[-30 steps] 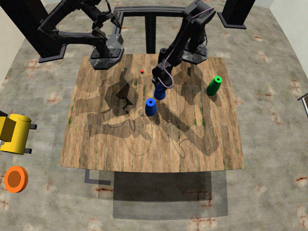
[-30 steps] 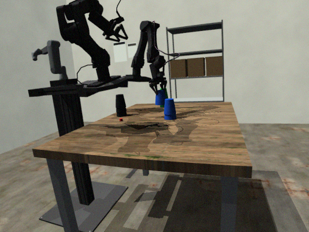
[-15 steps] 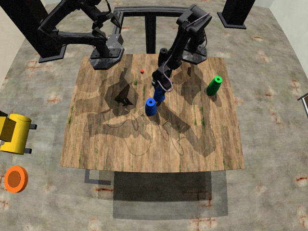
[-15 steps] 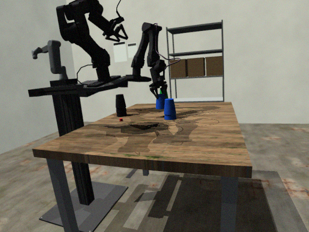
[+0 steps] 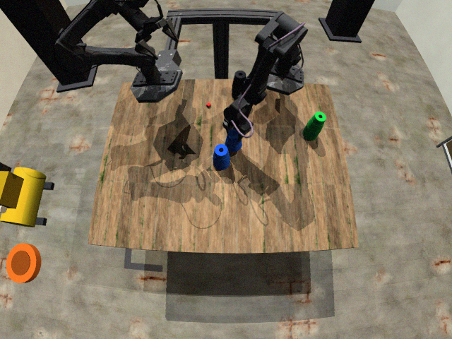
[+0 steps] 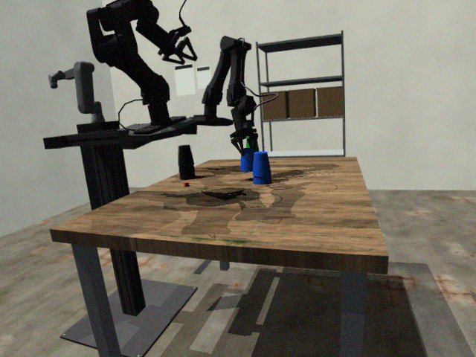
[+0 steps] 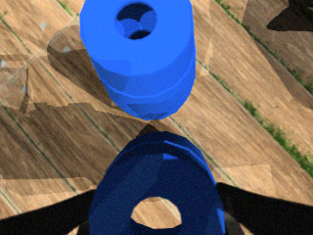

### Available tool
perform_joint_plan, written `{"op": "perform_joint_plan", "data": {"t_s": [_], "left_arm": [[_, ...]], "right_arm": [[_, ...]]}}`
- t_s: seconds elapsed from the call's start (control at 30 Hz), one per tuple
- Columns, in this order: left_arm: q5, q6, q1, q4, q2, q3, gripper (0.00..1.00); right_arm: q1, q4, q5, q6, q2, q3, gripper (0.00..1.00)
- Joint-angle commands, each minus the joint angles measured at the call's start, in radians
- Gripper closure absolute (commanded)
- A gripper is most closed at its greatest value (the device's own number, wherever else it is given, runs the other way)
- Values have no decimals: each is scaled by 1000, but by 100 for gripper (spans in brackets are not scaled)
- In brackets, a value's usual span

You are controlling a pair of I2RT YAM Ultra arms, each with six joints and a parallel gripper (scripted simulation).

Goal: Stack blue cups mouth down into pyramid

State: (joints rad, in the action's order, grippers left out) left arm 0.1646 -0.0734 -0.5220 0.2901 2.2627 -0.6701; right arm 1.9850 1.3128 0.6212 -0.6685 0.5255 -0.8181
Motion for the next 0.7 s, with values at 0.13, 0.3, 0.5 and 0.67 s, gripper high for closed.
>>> {"op": "perform_joint_plan", "data": {"t_s": [0.13,0.3,0.5,0.67], "left_arm": [[-9,-8,11,46,26,-22,100],[-10,-10,13,54,35,-23,100],[-10,-10,14,62,44,-24,100],[-11,-13,16,74,57,-26,100]], "right_arm": [[7,17,22,-3,1,-18,0],[7,17,22,-3,1,-18,0],[7,17,22,-3,1,-18,0],[7,17,22,-3,1,-18,0]]}}
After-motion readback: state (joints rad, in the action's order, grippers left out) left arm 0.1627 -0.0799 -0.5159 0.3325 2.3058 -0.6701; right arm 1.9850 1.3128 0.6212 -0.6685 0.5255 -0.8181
